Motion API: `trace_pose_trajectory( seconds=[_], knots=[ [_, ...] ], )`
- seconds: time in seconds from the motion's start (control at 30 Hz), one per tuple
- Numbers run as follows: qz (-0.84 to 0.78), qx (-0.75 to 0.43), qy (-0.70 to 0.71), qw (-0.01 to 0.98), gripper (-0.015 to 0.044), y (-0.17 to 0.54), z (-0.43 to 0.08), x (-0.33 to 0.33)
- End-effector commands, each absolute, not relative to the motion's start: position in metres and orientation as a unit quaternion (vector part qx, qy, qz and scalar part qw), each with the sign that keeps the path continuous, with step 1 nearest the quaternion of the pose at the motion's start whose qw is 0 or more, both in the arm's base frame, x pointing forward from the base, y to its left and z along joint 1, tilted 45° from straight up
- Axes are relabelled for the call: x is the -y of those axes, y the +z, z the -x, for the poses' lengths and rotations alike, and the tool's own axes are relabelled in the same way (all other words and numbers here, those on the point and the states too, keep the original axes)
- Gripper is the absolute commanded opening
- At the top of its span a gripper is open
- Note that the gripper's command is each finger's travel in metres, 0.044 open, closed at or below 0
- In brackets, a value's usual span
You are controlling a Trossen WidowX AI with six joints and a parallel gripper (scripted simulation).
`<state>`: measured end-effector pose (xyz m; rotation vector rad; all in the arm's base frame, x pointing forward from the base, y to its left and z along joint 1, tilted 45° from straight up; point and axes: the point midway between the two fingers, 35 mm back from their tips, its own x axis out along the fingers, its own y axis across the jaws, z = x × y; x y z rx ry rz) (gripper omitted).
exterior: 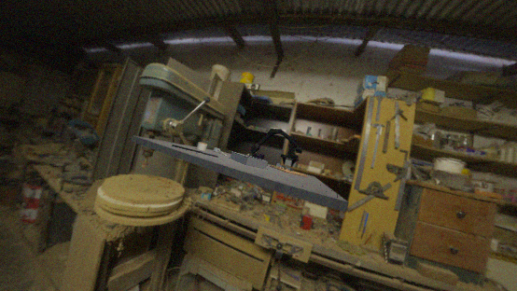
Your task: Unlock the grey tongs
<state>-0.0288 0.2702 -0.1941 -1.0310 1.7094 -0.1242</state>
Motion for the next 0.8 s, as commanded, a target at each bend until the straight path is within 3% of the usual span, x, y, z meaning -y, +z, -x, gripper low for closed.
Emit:
trace_pose_trajectory(
  seconds=[0.0,0.27,0.77],
  knots=[
    [0.429,-0.719,-0.051,0.544,0.044,-0.148,0.002,-0.276],
    [0.43,-0.719,-0.055,0.543,0.044,-0.05,-0.053,-0.253],
    [0.425,-0.721,-0.055,0.544,0.044,-0.02,-0.054,-0.279]
  ],
)
